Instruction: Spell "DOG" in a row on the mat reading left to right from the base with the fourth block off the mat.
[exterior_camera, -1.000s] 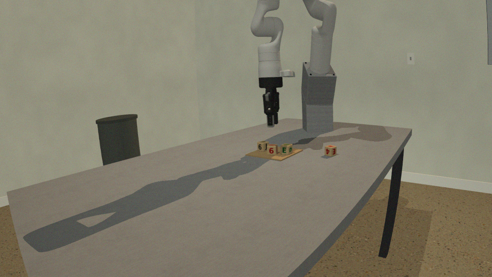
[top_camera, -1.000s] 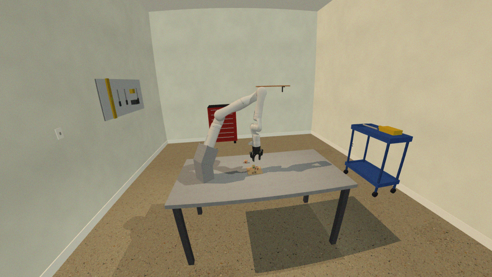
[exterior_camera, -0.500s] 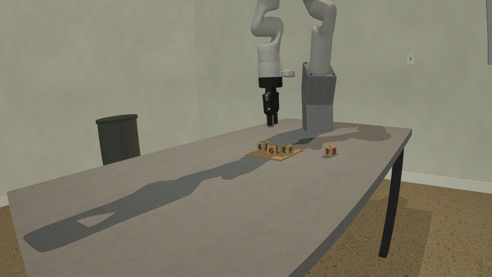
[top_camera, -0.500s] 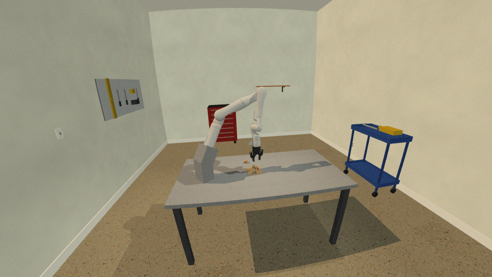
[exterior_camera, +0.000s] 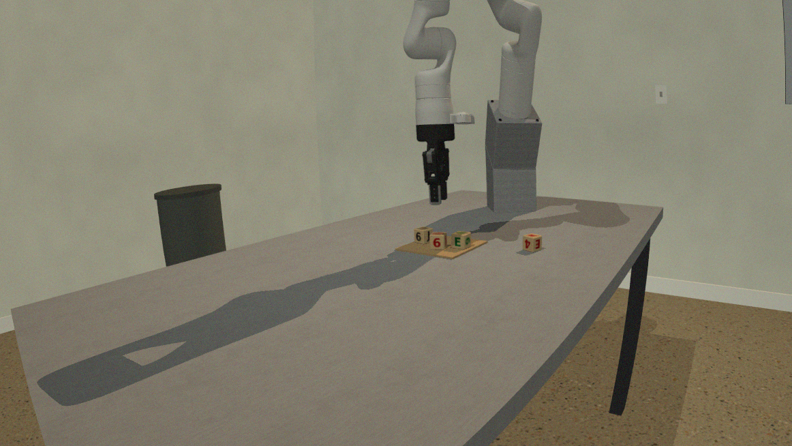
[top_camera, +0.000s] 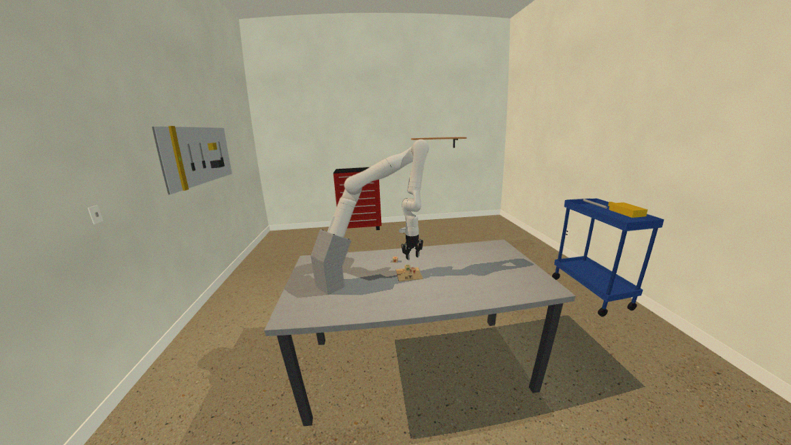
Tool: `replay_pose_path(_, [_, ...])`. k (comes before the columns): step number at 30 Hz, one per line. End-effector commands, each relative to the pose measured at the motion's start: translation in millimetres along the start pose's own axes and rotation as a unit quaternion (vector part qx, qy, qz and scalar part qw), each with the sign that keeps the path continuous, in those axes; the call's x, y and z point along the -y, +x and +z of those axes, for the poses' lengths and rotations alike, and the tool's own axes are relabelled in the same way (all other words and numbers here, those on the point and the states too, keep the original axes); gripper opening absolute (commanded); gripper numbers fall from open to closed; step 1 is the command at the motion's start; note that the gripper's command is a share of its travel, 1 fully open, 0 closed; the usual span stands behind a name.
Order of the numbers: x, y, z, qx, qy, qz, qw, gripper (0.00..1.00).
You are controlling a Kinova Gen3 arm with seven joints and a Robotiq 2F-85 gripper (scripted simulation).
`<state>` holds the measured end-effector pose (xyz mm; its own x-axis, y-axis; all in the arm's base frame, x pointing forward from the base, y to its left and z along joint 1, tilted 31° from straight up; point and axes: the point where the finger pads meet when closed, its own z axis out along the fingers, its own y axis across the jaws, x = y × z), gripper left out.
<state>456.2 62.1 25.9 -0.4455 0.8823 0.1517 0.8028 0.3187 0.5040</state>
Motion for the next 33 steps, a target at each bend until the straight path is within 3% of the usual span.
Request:
replay_pose_path(1, [2.5, -1.9, 0.1, 0.001, 0.004, 0.003, 1.000, 0.64])
replay_pose_path(18, [2.7, -2.2, 10.3, 0.000, 0.004, 0.003, 1.000, 0.64])
replay_pose_path(33, [0.9, -3.3, 30.3, 0.001, 0.003, 0.003, 1.000, 0.64])
